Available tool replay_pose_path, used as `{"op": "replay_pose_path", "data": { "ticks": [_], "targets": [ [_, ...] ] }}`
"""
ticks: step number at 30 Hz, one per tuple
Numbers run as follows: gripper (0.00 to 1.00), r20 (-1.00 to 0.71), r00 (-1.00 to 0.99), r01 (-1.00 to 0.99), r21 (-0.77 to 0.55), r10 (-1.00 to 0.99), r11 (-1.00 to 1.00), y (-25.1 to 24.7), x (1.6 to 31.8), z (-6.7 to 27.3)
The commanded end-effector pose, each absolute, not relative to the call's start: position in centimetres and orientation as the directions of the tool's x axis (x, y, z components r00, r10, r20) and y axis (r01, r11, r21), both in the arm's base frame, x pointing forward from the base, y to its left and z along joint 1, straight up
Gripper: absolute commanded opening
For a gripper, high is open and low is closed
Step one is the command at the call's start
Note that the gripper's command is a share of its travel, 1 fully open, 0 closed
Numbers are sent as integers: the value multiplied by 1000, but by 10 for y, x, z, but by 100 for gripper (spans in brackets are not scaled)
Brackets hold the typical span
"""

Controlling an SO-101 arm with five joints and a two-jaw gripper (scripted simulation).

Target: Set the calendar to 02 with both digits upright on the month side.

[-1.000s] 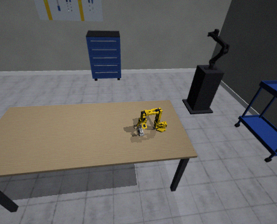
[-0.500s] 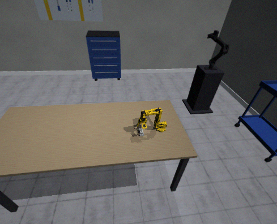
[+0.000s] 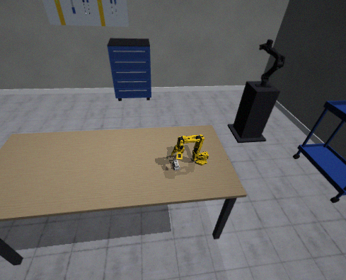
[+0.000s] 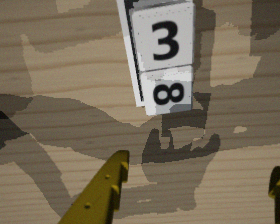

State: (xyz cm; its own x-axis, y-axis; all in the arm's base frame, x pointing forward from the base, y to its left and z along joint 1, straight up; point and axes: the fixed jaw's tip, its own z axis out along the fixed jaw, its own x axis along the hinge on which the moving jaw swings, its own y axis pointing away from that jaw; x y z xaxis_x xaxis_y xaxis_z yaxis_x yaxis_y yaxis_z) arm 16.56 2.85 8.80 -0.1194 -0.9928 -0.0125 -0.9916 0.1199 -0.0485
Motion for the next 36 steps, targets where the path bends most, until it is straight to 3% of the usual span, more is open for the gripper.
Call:
{"op": "replay_pose_path", "data": {
  "ticks": [1,10,12,20,27,36],
  "targets": [
    [36,-52,-274,-953,-119,-960,279,24,165,100],
    [36,-144,-614,-762,-151,-776,630,17,156,111],
    [36,-144,-614,-762,-151,-776,630,17,156,111],
    [36,-254,-835,-471,-132,-489,872,11,148,120],
    [36,-350,-914,-189,-79,-204,979,5,142,126],
    [36,-396,-917,-42,-35,-53,998,2,140,130]
  ]
}}
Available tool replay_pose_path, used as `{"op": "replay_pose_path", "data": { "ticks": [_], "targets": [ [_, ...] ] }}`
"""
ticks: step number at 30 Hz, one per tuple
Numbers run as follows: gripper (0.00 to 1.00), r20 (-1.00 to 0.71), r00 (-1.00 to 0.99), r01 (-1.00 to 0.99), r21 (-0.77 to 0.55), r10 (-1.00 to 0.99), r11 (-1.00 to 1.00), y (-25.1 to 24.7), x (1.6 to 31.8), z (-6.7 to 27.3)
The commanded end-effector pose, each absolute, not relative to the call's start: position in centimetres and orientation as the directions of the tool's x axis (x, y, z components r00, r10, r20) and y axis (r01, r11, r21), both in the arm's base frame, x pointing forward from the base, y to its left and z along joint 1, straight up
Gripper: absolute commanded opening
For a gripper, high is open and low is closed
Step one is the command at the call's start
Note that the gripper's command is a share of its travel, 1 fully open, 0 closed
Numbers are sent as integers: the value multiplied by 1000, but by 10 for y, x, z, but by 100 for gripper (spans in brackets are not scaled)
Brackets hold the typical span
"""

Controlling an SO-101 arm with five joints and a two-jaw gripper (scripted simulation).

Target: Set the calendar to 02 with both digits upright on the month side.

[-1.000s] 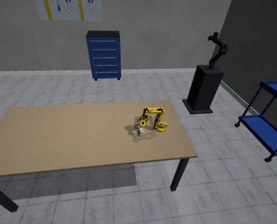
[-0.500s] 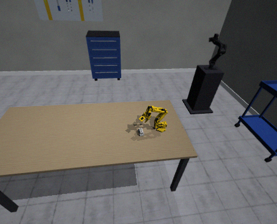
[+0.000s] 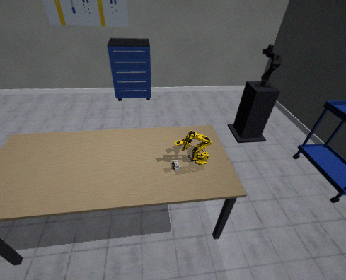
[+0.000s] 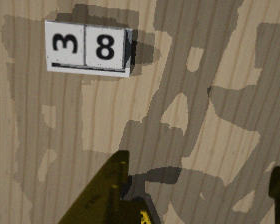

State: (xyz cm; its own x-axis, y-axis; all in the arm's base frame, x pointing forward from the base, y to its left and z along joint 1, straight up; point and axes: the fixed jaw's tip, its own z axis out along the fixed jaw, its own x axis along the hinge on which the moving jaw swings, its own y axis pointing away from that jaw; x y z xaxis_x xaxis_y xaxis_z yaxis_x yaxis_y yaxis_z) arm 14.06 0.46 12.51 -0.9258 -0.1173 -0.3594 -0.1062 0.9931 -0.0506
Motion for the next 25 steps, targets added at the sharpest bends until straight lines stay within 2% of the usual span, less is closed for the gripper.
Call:
{"op": "replay_pose_path", "data": {
  "ticks": [1,25],
  "targets": [
    [36,-399,-916,-33,-32,-43,999,2,140,130],
    [36,-405,-914,-13,-25,-22,1000,2,140,130]
  ]
}}
